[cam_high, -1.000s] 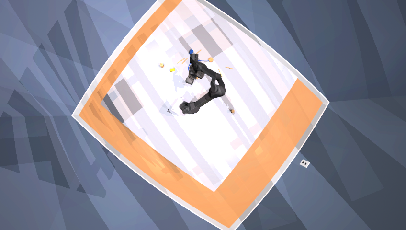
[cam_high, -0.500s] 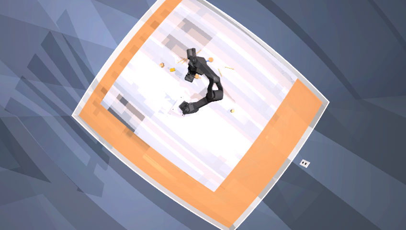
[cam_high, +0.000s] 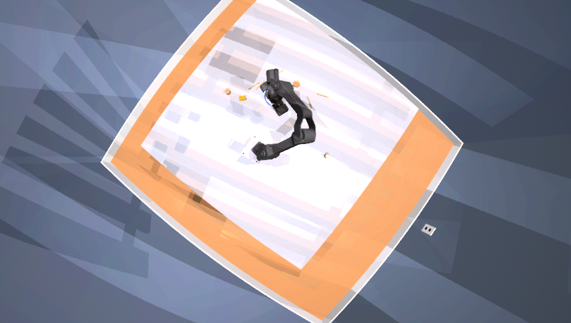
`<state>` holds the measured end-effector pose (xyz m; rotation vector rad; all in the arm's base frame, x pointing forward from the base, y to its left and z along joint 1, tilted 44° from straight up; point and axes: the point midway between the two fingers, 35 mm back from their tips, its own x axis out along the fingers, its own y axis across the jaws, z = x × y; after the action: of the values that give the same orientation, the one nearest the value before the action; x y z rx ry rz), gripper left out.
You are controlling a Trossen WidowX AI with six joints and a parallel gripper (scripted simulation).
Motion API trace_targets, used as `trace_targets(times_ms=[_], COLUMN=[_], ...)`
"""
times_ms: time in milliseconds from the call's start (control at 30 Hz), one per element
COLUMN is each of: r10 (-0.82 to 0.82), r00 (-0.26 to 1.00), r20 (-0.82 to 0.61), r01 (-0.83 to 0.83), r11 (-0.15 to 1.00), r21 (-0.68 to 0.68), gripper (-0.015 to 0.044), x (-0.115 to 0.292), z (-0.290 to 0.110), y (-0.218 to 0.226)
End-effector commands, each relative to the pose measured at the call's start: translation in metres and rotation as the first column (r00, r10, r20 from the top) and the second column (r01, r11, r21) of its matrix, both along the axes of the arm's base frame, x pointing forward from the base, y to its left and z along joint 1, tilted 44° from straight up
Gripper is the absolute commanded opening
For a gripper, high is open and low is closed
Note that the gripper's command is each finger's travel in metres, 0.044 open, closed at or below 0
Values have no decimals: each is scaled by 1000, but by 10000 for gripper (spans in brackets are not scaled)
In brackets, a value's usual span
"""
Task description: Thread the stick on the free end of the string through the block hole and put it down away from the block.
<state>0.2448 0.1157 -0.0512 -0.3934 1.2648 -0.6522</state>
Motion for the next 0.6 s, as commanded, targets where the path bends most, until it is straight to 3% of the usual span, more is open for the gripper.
trace_targets(times_ms=[0,233,567], r10=[430,623,543], r00=[797,319,-296], r20=[-425,-714,-786], r01=[-479,-783,-840], r11=[878,597,243], r21=[-11,171,485], gripper=[122,122,122], x=[3,5,7], z=[11,19,26], y=[-11,-19,-27])
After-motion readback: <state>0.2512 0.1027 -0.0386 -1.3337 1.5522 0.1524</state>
